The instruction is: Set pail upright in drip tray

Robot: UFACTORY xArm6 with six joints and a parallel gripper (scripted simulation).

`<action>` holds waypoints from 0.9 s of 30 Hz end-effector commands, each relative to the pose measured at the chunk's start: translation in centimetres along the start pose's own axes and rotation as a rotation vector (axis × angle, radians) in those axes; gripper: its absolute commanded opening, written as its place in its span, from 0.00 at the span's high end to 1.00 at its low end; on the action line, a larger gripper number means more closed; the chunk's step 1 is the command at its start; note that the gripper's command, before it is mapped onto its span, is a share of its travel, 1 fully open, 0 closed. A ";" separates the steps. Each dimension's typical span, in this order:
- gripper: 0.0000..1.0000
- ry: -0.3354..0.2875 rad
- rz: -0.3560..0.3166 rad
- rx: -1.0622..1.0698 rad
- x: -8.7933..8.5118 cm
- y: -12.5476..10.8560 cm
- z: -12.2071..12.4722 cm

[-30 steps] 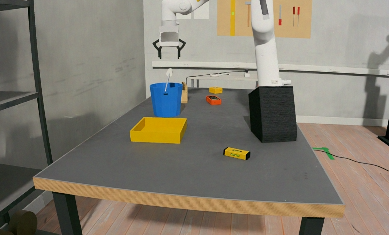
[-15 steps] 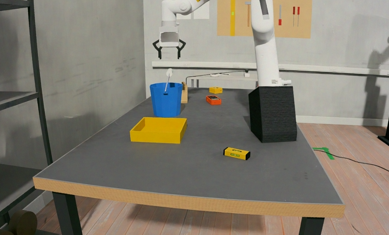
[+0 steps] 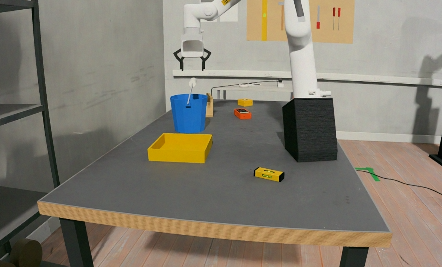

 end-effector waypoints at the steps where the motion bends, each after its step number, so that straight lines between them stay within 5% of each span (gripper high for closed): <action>1: 0.00 -0.004 -0.001 0.001 0.9 -0.1 0.1; 27: 0.00 -0.004 -0.001 0.001 5.7 -0.1 0.1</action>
Point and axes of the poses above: the point where the finger pads meet when closed, its own x axis out along the fingers, its own z axis across the jaws, y = z × x, the point moved 5 cm from there along -x, back along the fingers, and after that the axes turned 4 degrees about x, right-handed, at the moved point
